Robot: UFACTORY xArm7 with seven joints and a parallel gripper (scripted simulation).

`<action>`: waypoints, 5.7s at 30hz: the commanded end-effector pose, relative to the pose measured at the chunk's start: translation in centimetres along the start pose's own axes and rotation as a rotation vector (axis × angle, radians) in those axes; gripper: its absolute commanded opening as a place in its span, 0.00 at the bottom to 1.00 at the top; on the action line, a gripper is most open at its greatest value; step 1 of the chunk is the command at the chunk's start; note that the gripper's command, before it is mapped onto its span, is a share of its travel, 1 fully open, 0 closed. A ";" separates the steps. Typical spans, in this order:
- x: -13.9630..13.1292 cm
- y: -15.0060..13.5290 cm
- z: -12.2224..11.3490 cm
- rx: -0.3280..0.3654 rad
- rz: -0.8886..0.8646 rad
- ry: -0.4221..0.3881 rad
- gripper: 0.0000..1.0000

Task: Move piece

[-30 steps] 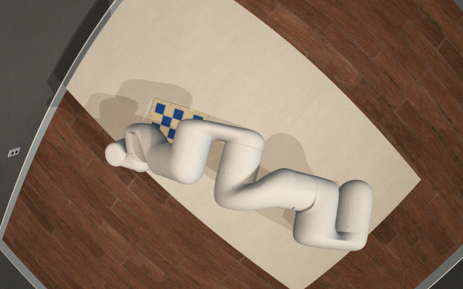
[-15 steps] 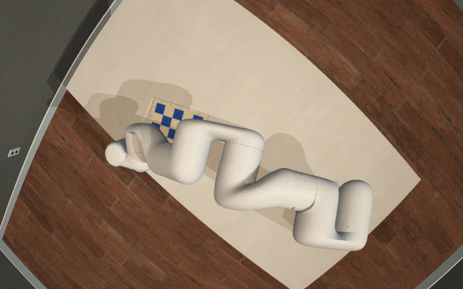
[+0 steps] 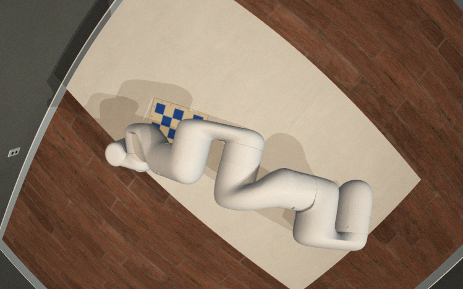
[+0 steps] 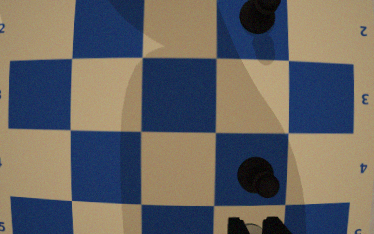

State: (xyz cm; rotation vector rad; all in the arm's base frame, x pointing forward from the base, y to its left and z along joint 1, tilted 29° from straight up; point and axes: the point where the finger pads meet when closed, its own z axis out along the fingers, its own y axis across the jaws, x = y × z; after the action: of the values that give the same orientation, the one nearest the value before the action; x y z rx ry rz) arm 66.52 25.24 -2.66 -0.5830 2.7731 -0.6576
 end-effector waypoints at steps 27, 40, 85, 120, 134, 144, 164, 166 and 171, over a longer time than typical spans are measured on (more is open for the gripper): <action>-0.2 0.1 -0.3 -0.002 0.000 -0.006 0.14; -0.2 0.1 -0.3 -0.002 0.000 -0.006 0.35; -0.2 0.0 -9.3 -0.002 0.000 -0.006 1.00; -0.1 0.0 -13.7 -0.002 0.000 -0.006 1.00; -0.1 0.0 -16.8 -0.002 0.000 -0.006 1.00; -0.1 0.0 -16.8 -0.002 0.000 -0.006 1.00; -0.1 0.0 -16.8 -0.002 0.000 -0.006 1.00; -0.1 0.0 -16.8 -0.002 0.000 -0.006 1.00; -0.1 0.0 -16.8 -0.002 0.000 -0.006 1.00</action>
State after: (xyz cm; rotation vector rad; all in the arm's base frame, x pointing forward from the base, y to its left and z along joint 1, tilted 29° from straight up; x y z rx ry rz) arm 61.41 31.46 11.73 -0.5827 2.7728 -0.6582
